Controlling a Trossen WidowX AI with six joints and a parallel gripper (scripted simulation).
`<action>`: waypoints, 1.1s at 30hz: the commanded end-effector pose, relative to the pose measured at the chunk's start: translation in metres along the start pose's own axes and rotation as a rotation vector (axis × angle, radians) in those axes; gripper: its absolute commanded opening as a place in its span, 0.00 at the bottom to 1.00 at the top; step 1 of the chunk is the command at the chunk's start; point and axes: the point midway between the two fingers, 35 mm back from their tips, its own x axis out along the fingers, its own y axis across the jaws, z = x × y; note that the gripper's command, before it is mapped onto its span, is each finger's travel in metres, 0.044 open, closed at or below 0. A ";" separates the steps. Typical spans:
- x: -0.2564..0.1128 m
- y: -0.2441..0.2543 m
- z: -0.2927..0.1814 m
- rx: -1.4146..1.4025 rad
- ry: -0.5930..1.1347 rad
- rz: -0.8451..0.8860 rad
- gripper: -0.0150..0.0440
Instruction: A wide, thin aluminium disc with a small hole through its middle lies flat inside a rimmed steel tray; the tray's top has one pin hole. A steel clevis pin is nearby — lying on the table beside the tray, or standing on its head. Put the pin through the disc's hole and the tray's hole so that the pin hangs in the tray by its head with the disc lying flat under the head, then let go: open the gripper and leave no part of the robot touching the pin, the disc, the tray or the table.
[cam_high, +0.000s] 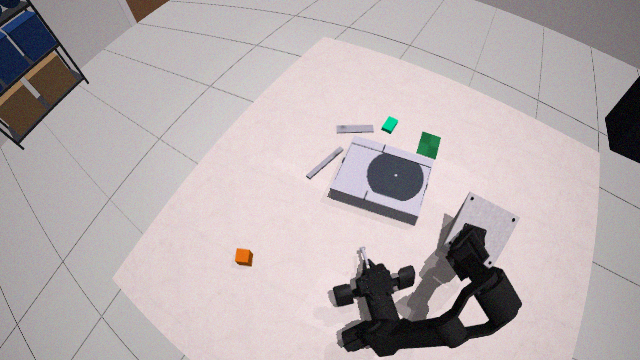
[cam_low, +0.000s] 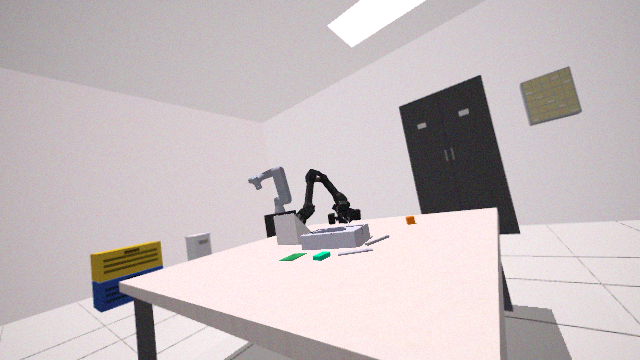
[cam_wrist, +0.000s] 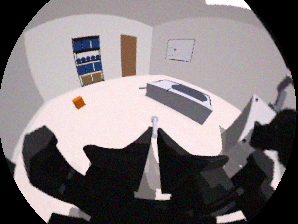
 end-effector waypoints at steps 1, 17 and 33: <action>-0.001 0.000 -0.001 0.008 -0.006 0.013 0.25; 0.007 0.001 -0.023 0.008 -0.005 0.013 0.25; 0.007 0.000 -0.025 0.007 0.000 0.009 0.53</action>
